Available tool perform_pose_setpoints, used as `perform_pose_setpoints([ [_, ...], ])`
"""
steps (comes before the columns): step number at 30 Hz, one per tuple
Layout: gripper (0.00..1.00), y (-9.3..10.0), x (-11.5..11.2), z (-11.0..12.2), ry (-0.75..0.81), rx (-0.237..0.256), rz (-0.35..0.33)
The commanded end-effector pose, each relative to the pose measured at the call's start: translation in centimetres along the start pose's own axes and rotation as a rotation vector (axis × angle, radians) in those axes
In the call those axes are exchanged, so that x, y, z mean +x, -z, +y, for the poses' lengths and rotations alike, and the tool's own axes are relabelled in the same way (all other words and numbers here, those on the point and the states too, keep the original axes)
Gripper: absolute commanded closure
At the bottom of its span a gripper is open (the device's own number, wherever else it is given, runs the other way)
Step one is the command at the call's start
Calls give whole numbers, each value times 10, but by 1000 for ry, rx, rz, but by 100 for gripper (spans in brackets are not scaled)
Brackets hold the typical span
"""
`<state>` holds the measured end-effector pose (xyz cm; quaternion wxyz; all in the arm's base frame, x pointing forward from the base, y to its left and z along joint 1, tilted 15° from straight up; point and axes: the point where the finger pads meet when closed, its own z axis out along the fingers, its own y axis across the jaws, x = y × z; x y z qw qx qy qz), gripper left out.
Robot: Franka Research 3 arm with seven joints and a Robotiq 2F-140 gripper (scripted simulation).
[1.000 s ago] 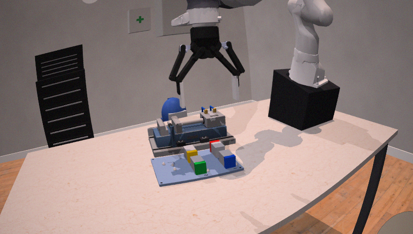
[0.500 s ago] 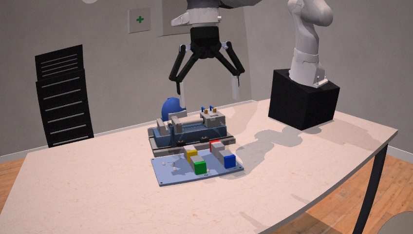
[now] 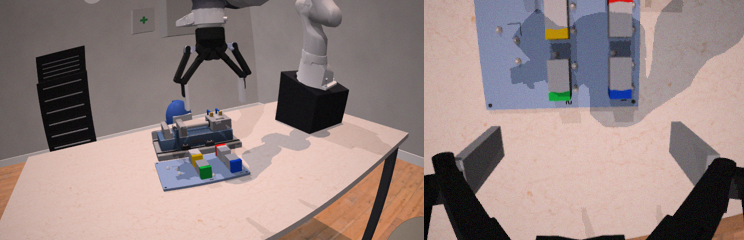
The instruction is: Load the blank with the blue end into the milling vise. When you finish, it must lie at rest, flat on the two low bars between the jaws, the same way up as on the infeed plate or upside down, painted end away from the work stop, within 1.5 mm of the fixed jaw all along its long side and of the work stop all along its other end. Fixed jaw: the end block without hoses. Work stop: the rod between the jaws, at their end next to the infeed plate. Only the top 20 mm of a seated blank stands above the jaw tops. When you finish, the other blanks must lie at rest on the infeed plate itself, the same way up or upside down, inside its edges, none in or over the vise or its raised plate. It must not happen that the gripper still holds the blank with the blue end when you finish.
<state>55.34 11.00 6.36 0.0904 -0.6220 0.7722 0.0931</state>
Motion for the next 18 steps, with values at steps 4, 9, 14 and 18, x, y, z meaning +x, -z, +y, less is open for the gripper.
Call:
perform_pose_setpoints([
  [4, 0, 0, 0, 0, 0, 0, 0],
  [9, 0, 40, 30, -1, -4, 0, 1],
  [14, 0, 40, 30, -1, -4, 0, 1],
  [18, 0, 40, 30, -1, -4, 0, 1],
])
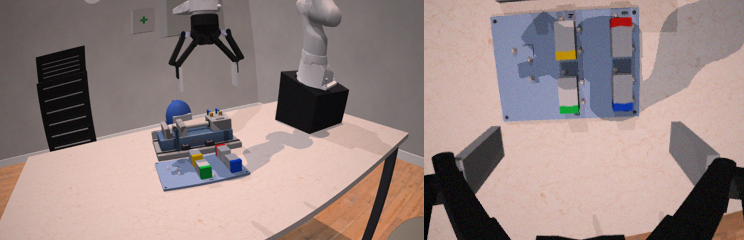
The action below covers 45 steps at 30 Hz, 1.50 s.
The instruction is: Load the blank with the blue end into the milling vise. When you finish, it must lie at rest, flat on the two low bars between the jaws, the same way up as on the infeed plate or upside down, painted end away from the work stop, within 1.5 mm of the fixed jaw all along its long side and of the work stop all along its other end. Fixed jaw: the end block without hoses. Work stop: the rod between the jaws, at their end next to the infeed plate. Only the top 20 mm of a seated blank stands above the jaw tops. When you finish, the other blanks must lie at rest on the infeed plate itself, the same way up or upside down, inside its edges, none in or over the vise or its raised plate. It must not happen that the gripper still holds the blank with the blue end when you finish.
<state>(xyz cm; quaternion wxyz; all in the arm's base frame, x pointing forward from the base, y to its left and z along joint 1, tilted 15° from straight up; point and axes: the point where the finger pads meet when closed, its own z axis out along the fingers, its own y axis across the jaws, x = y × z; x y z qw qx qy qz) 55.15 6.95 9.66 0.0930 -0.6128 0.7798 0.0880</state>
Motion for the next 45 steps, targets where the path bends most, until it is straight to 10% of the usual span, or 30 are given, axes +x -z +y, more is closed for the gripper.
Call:
perform_pose_setpoints([
  [1, 0, -2, -1, 5, 18, -14, -1],
  [8, 0, 46, 35, 3, 18, -14, -1],
  [25, 0, 73, 55, 4, 18, -14, -1],
  [45, 0, 65, 49, 4, 18, -14, -1],
])
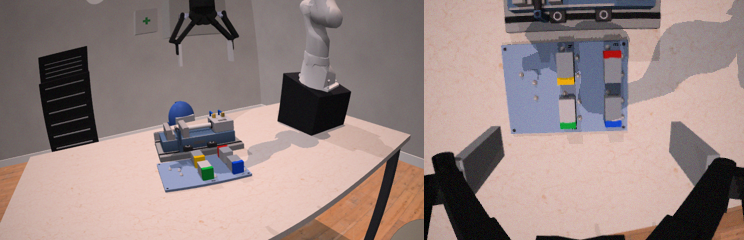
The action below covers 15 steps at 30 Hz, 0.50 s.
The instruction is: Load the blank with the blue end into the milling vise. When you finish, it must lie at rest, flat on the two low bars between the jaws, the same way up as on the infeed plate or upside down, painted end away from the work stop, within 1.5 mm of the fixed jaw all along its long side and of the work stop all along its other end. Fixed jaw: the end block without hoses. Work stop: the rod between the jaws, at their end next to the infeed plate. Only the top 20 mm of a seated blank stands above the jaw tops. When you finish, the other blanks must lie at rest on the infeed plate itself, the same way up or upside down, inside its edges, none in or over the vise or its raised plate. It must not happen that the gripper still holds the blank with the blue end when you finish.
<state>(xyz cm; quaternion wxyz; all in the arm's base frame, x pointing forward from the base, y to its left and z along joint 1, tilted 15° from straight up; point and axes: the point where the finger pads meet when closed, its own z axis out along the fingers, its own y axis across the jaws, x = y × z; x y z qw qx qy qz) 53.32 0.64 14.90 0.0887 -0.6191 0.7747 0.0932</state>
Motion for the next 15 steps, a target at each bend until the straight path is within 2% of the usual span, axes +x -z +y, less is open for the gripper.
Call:
perform_pose_setpoints([
  [1, 0, -2, -2, 0, 4, 1, -2],
  [15, 0, -7, -5, -1, 4, 1, -2],
])
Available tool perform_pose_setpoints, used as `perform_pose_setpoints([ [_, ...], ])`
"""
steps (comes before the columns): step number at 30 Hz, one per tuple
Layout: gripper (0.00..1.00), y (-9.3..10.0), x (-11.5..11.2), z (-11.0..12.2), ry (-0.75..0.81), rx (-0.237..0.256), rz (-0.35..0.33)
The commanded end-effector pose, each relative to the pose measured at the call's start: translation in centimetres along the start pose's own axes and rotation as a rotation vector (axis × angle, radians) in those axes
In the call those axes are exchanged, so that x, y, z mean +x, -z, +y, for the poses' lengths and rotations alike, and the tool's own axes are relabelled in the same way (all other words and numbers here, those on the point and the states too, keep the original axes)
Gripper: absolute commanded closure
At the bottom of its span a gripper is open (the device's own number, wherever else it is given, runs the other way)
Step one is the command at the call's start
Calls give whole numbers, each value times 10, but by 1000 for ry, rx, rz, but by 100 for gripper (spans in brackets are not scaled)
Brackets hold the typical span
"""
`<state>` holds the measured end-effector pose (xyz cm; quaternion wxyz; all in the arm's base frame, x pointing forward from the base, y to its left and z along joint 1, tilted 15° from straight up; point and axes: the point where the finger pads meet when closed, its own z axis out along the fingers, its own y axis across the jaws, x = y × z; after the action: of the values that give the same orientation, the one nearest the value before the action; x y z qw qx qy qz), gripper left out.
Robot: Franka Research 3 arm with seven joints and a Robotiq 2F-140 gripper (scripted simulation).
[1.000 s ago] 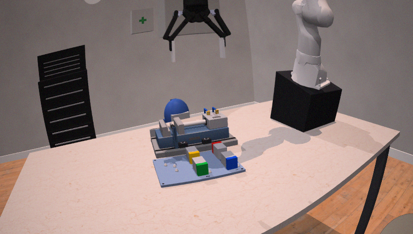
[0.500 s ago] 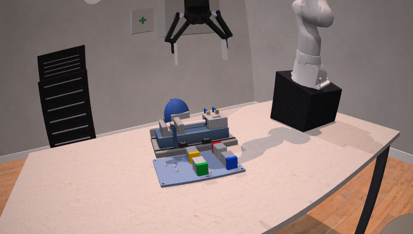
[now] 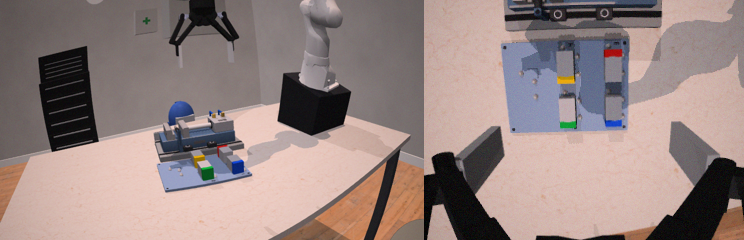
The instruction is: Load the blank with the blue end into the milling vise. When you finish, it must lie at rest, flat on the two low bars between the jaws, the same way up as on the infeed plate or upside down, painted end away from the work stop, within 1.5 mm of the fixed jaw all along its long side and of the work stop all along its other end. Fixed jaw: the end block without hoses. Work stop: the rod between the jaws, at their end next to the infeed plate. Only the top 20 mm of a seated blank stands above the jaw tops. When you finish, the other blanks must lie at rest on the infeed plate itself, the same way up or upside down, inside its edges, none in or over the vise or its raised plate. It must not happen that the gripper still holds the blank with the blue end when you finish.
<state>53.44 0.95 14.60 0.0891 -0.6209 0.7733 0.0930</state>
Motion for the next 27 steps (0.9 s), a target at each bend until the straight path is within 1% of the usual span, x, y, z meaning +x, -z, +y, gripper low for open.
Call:
perform_pose_setpoints([
  [1, 0, -3, -2, 0, -1, 1, -2],
  [27, 0, -5, -4, -1, -1, 1, -2],
])
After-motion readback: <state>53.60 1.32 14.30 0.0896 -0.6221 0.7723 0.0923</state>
